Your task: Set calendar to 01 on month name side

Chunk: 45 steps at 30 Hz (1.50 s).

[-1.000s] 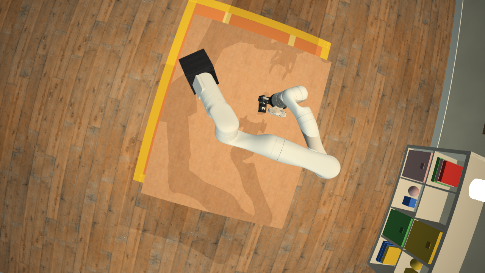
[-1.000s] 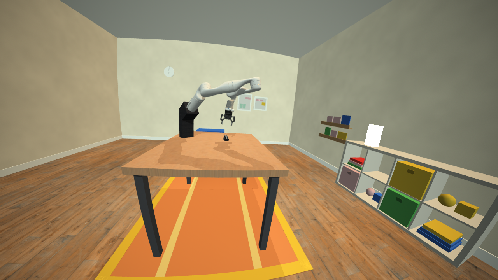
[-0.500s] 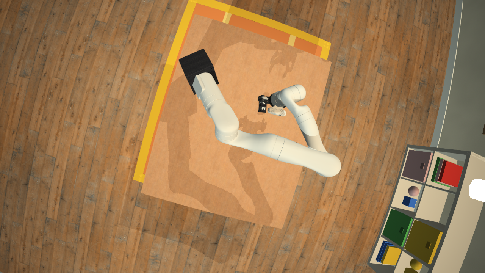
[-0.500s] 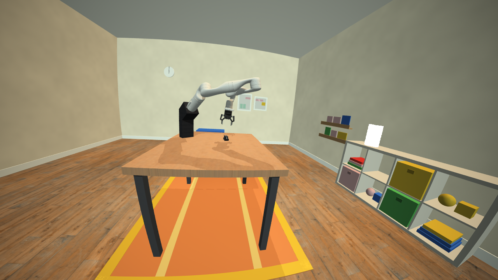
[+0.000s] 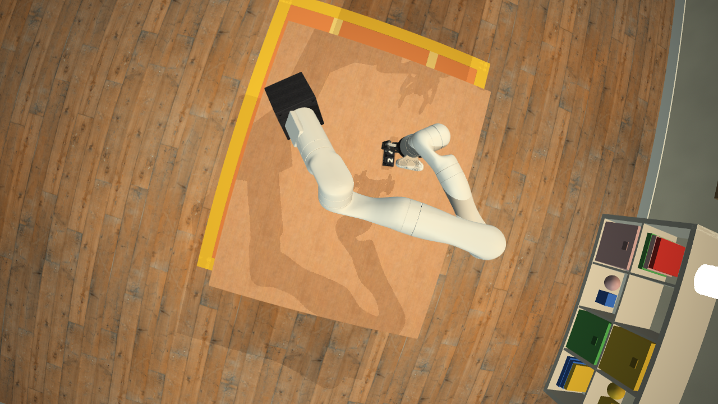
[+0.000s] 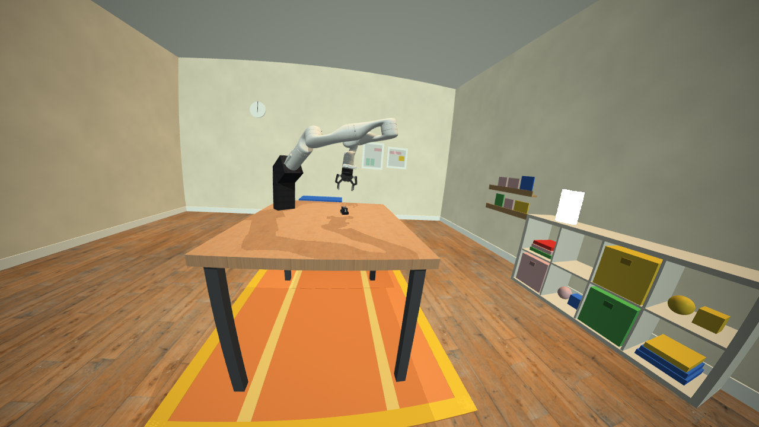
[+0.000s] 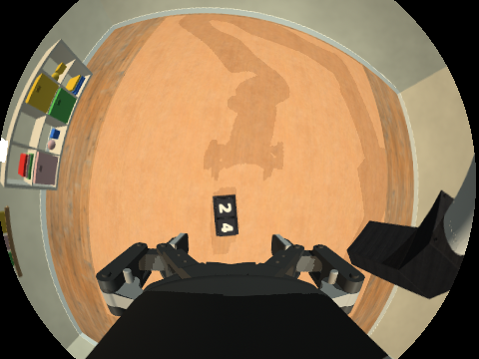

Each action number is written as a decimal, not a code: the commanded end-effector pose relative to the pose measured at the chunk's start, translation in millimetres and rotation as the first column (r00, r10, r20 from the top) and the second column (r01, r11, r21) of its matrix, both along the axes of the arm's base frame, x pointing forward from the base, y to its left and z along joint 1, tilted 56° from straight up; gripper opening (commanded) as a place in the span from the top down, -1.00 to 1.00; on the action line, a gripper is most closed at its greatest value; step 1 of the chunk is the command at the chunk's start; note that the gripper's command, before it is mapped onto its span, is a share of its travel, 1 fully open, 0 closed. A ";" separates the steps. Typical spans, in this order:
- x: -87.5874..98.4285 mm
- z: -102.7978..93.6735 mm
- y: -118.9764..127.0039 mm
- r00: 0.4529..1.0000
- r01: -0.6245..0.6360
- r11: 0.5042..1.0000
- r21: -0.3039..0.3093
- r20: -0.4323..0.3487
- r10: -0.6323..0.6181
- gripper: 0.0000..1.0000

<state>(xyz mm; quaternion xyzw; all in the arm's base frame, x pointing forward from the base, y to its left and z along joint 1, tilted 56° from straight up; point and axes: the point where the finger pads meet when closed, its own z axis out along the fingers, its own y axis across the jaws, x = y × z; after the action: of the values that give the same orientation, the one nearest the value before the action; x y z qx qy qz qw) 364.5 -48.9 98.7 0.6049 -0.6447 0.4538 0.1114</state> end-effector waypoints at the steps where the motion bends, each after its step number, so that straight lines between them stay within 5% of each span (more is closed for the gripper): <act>1: -0.5 -0.4 1.2 1.000 -0.007 1.000 -0.002 -0.003 0.007 -1.00; 45: -0.8 -3.7 9.6 0.994 -0.104 0.994 -0.026 -0.034 0.103 -1.00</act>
<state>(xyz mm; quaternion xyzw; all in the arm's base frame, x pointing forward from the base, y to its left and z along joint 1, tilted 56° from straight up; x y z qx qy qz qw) 363.9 -40.3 95.2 0.6417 -0.6057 0.4580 0.1071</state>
